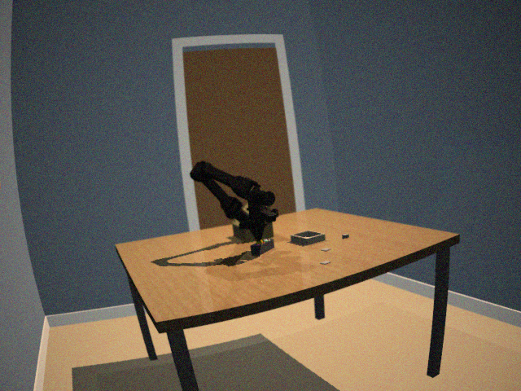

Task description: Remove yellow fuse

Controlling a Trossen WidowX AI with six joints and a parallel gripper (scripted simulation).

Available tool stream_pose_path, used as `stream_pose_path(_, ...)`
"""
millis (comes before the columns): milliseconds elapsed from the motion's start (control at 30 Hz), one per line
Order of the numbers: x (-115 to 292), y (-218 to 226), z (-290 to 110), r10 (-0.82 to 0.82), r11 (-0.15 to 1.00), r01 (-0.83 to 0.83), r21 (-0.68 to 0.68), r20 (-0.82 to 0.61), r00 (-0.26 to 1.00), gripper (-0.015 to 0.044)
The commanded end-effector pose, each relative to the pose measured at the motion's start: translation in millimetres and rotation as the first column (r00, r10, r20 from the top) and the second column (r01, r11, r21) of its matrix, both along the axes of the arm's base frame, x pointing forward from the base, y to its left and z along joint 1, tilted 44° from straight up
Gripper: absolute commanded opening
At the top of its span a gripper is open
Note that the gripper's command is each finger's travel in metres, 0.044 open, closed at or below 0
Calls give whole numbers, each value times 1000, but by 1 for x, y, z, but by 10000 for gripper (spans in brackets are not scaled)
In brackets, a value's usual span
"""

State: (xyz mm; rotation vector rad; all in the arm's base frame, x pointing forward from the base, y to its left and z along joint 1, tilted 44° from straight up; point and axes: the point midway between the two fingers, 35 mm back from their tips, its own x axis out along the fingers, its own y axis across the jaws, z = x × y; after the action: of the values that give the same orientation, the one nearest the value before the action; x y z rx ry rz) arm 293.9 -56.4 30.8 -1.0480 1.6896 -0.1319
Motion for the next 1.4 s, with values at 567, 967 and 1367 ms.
stream_pose_path(567, 0, 8, 8, 1, 1000, -1, 2, 2, 1000, 0)
stream_pose_path(967, 0, 12, 12, 1, 1000, -1, 2, 2, 1000, 0)
stream_pose_path(1367, 0, 16, 16, 2, 1000, -2, 1, 2, 1000, 0)
